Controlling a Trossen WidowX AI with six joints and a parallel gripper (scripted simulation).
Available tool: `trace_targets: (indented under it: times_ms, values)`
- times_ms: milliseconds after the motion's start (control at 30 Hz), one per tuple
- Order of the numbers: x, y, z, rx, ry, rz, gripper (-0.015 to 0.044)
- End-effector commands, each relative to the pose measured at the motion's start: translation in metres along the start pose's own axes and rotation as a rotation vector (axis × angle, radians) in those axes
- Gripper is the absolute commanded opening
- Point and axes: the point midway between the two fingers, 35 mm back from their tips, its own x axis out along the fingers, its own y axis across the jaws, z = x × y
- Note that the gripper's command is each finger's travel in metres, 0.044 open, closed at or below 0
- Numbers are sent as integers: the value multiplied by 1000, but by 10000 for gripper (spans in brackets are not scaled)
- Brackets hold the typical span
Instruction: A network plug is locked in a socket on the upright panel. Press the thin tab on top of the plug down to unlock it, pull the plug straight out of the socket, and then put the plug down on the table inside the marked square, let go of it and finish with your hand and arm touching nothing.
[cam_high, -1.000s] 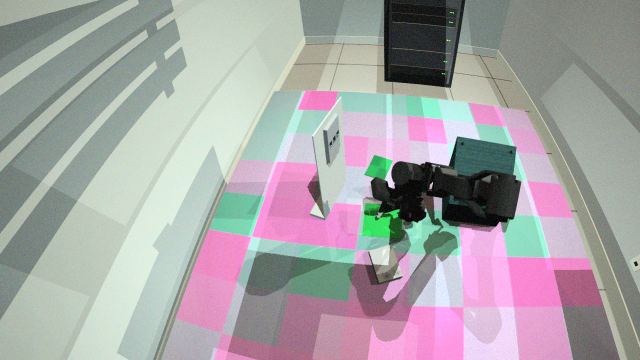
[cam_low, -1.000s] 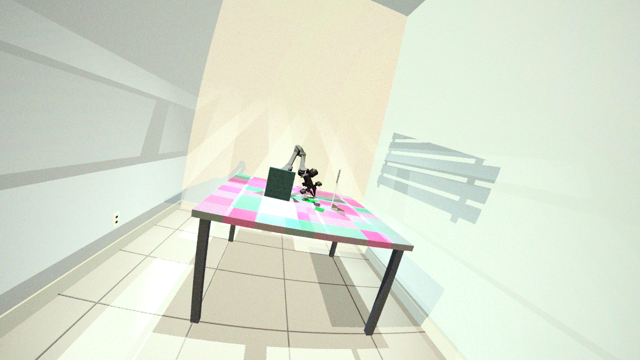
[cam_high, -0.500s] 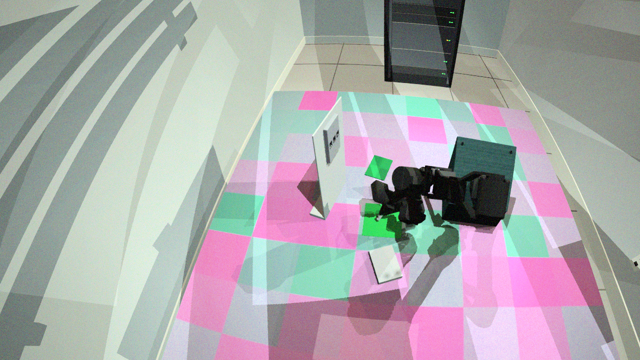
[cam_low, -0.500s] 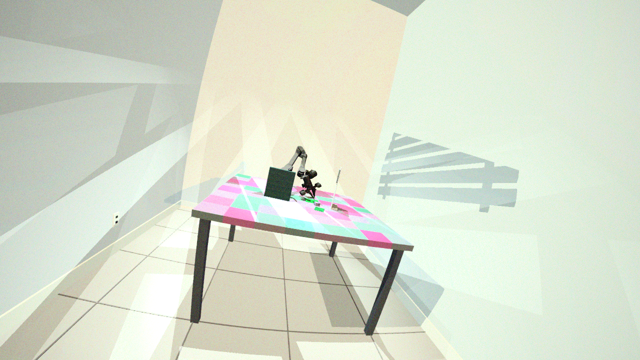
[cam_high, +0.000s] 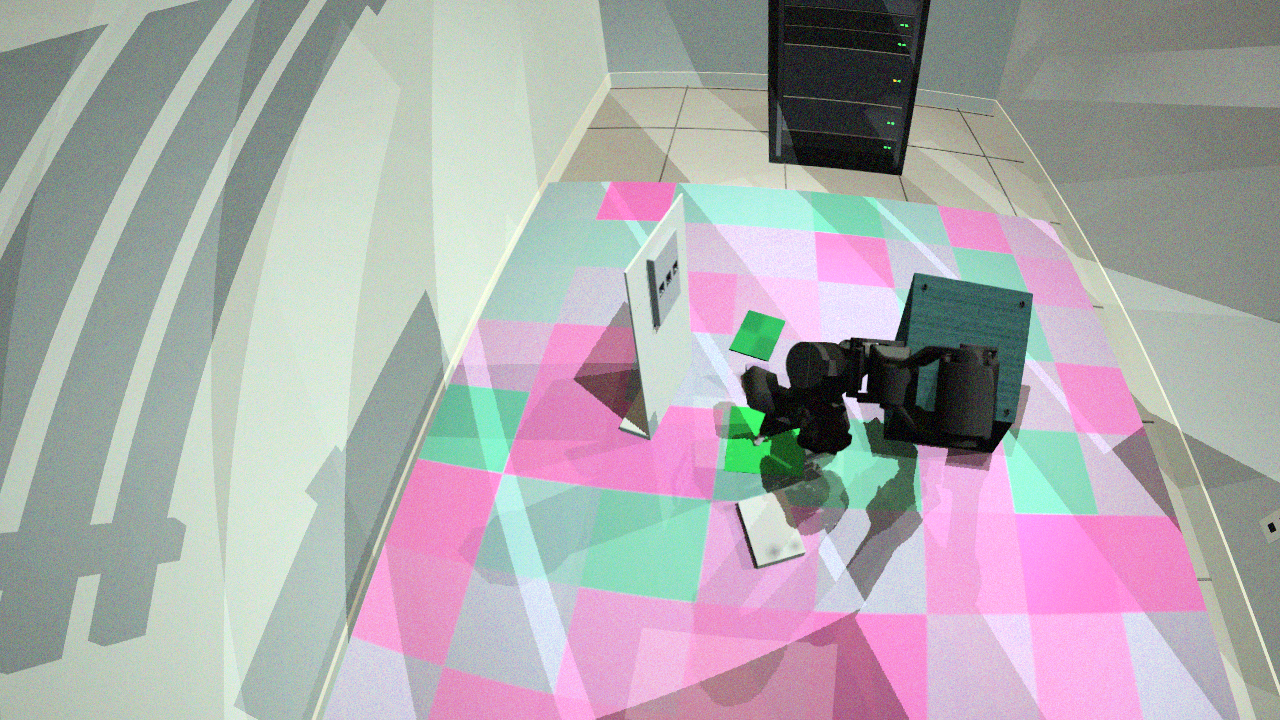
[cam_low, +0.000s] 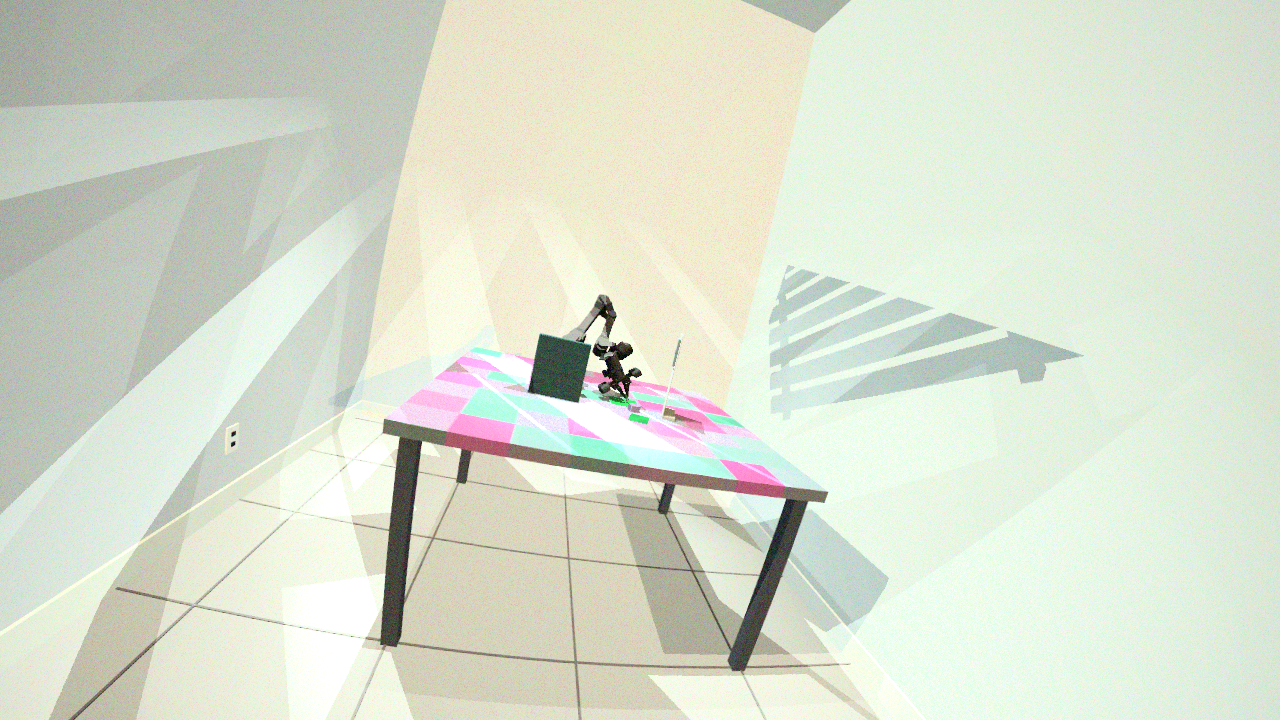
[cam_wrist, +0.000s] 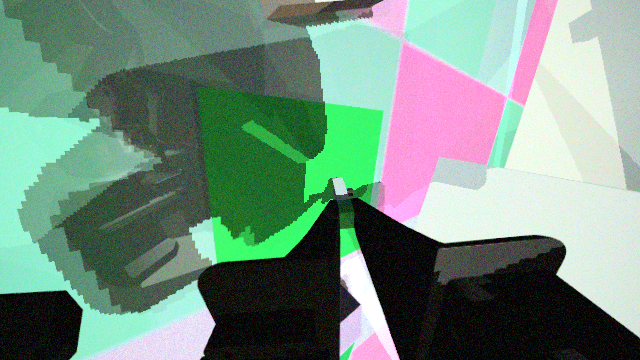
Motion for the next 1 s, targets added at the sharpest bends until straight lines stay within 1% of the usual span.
trace_targets:
  times_ms: [0, 567, 767, 967]
  values:
    - [2, 2, -1, 7, 5, 3, 0]
    - [3, 2, 2, 2, 1, 1, 0]
    - [3, 2, 2, 2, 1, 1, 156]
    - [3, 2, 2, 2, 1, 1, 156]
